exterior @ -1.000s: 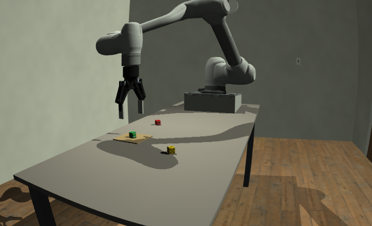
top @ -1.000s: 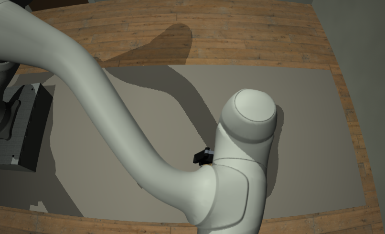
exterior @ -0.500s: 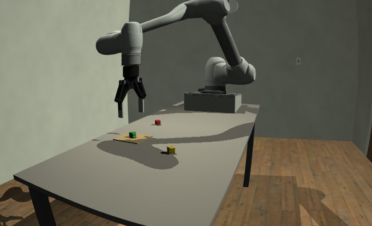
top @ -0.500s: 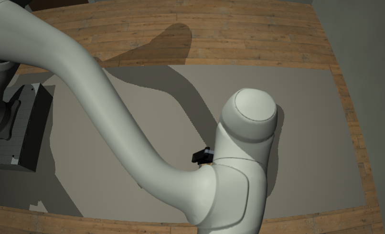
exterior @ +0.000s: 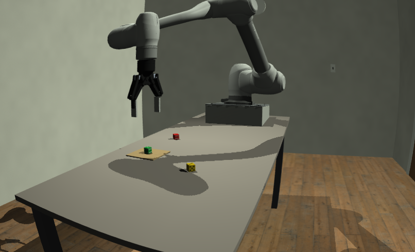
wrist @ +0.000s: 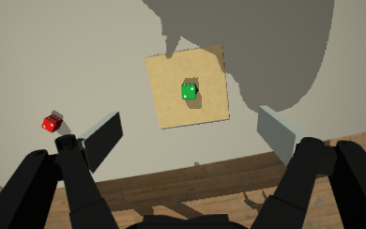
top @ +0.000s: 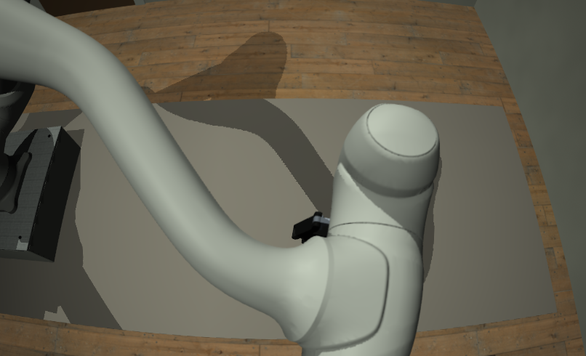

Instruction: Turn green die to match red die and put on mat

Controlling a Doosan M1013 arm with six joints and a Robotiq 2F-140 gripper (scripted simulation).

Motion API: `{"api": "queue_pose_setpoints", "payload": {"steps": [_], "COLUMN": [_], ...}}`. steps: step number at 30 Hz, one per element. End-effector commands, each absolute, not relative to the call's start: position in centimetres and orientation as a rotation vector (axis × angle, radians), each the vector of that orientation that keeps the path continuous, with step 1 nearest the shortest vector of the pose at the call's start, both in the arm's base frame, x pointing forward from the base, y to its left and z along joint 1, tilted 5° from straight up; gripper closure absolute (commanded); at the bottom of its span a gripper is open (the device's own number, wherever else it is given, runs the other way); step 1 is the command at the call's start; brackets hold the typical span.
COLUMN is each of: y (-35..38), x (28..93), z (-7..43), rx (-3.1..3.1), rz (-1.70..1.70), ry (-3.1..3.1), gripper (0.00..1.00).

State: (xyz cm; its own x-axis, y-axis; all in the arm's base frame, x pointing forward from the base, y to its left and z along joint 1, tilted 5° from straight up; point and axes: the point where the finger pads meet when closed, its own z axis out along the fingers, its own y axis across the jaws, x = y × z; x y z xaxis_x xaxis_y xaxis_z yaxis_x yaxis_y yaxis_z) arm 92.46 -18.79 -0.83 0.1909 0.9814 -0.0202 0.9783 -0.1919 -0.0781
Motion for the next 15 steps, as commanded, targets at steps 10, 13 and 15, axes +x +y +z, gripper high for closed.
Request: {"api": "queue_pose_setpoints", "payload": {"steps": [10, 13, 15], "y": [-18.8, -18.8, -18.8], "x": [92.6, 92.6, 92.6], "z": [1.5, 1.5, 1.5], "rx": [-2.387, -2.387, -2.387], "rz": [0.101, 0.101, 0.101], "ry": [-1.966, -1.966, -1.966], "gripper": [0.00, 0.00, 0.00]}}
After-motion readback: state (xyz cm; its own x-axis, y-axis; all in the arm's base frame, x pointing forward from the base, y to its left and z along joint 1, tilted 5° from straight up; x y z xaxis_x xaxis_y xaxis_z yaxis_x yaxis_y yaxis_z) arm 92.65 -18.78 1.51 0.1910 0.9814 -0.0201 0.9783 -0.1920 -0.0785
